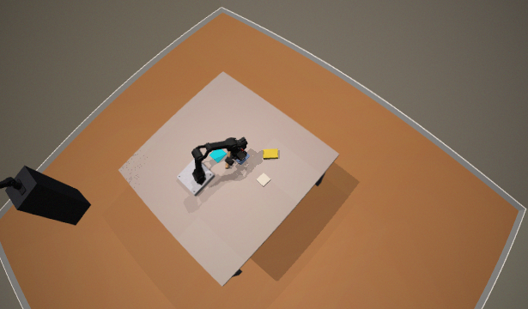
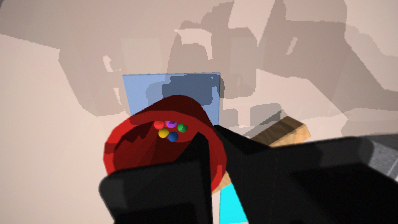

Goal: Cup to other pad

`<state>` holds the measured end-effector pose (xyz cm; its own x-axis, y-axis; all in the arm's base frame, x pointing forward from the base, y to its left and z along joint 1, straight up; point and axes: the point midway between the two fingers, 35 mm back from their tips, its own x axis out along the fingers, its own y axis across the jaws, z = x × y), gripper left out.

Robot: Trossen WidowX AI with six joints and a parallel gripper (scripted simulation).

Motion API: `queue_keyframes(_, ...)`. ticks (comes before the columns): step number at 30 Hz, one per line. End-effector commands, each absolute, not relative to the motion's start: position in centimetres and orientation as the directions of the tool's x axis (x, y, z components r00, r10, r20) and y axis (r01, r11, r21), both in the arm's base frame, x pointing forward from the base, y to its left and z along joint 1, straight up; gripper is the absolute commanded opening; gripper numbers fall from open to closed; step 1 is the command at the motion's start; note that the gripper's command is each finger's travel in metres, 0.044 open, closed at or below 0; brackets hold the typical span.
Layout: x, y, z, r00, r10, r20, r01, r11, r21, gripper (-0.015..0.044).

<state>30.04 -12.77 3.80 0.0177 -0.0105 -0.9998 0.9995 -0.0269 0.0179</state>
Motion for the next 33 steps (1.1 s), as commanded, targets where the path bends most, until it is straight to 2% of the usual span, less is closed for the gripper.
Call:
queue_keyframes(1, 30.2, -12.8, 4.8, 0.021, -0.013, -1.000, 0.999, -0.028, 0.022, 0.0000)
queue_keyframes(11, 29.5, -12.5, 8.6, 0.017, -0.013, -1.000, 0.999, -0.031, 0.018, 0.0000)
queue_keyframes(33, 29.4, -12.2, 8.7, 0.017, -0.012, -1.000, 0.999, -0.031, 0.017, 0.0000)
